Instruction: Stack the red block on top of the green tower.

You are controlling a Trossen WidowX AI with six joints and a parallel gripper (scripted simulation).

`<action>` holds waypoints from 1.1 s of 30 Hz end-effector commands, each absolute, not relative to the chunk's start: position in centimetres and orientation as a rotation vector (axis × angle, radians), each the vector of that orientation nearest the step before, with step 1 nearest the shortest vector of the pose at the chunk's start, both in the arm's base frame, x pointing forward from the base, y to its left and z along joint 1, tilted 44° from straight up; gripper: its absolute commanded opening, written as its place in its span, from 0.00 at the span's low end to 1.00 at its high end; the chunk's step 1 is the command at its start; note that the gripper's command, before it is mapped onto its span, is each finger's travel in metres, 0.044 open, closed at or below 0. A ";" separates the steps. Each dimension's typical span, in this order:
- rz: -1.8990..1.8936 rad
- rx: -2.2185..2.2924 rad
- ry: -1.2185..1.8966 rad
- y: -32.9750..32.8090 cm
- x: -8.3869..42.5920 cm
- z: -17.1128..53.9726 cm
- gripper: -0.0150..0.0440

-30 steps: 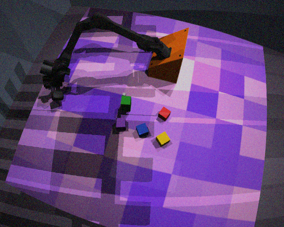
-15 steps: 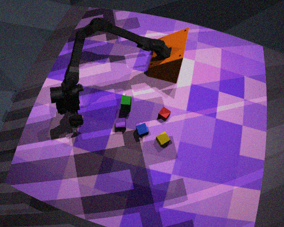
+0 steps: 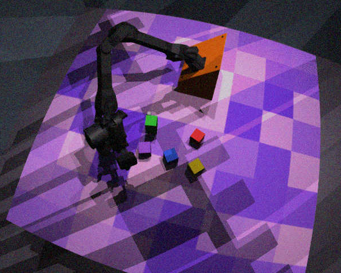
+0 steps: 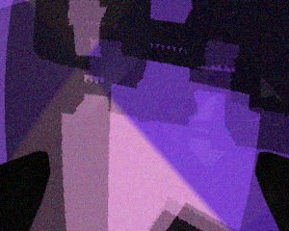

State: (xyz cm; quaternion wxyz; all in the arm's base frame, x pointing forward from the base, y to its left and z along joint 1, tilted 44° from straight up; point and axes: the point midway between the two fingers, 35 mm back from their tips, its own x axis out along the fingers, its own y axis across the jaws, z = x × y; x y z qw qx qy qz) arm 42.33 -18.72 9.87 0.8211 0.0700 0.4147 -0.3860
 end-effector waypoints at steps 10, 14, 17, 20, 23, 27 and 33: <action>-0.768 0.117 1.067 -9.5 40.1 4.0 1.00; -0.773 0.080 1.149 -6.0 38.0 1.8 1.00; -0.782 0.040 1.203 -3.7 36.2 0.4 1.00; -0.795 -0.009 1.249 -1.7 34.2 -0.9 1.00; -0.811 -0.067 1.286 0.0 32.1 -1.8 1.00; -0.835 -0.153 1.318 1.9 29.3 -2.8 1.00; -0.867 -0.267 1.331 3.7 25.9 -3.8 1.00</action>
